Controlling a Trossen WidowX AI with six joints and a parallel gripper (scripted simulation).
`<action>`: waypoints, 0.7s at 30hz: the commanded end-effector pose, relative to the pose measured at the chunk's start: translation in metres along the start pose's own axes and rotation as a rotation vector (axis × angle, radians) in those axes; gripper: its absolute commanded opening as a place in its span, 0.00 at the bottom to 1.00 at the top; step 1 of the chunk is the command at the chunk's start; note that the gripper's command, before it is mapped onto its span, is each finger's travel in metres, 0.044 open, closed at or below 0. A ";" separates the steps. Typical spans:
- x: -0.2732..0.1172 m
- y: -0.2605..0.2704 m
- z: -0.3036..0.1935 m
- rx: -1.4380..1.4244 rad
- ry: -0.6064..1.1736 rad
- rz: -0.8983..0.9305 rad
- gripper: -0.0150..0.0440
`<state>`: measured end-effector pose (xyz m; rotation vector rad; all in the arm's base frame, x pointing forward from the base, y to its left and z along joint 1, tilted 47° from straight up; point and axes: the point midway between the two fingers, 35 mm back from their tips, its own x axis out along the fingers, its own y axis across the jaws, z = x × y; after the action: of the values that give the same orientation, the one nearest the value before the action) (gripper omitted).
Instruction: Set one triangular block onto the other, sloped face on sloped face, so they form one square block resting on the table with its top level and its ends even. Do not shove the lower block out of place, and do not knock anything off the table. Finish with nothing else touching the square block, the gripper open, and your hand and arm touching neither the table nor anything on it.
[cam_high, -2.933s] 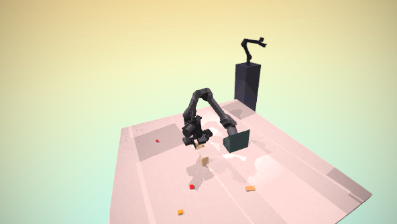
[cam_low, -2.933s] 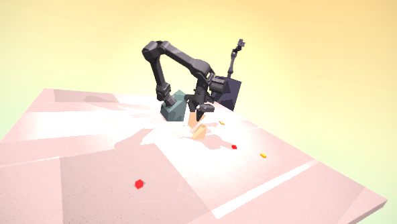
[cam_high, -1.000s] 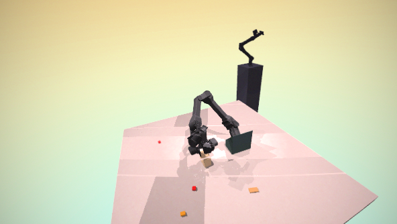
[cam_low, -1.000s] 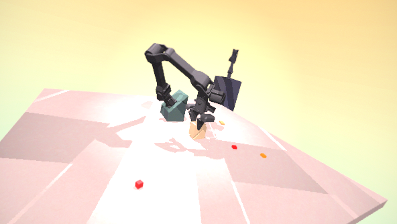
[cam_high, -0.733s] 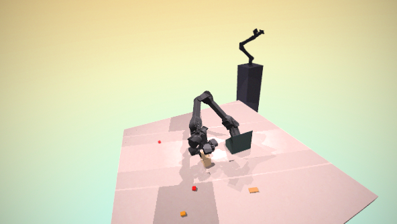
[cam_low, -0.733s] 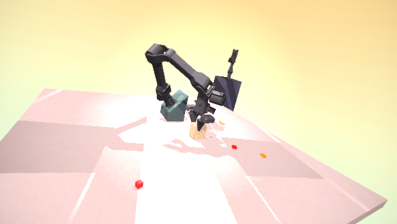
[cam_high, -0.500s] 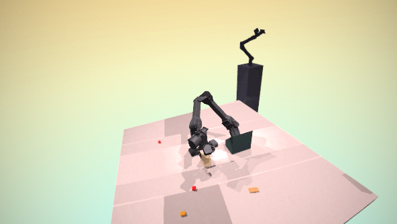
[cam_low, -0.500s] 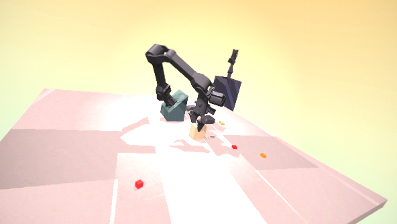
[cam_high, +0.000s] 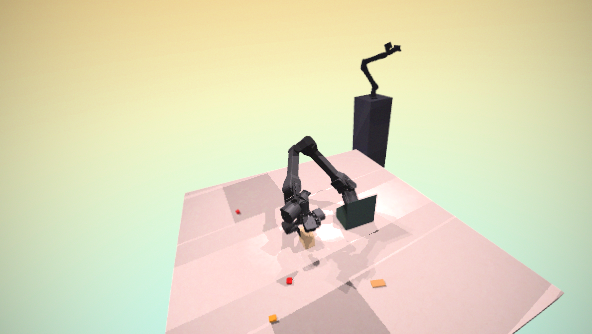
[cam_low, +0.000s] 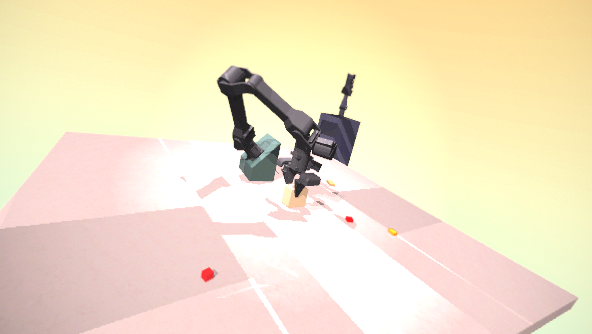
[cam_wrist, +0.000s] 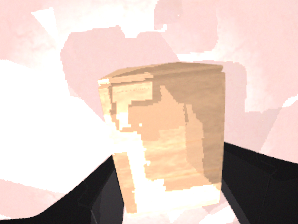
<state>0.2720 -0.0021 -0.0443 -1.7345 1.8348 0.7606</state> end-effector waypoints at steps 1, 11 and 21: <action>0.000 0.000 0.000 -0.004 0.003 -0.002 0.25; 0.002 0.000 0.000 -0.004 0.004 -0.002 0.25; 0.002 0.000 0.000 -0.002 0.002 0.000 0.25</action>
<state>0.2719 -0.0028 -0.0457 -1.7351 1.8351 0.7611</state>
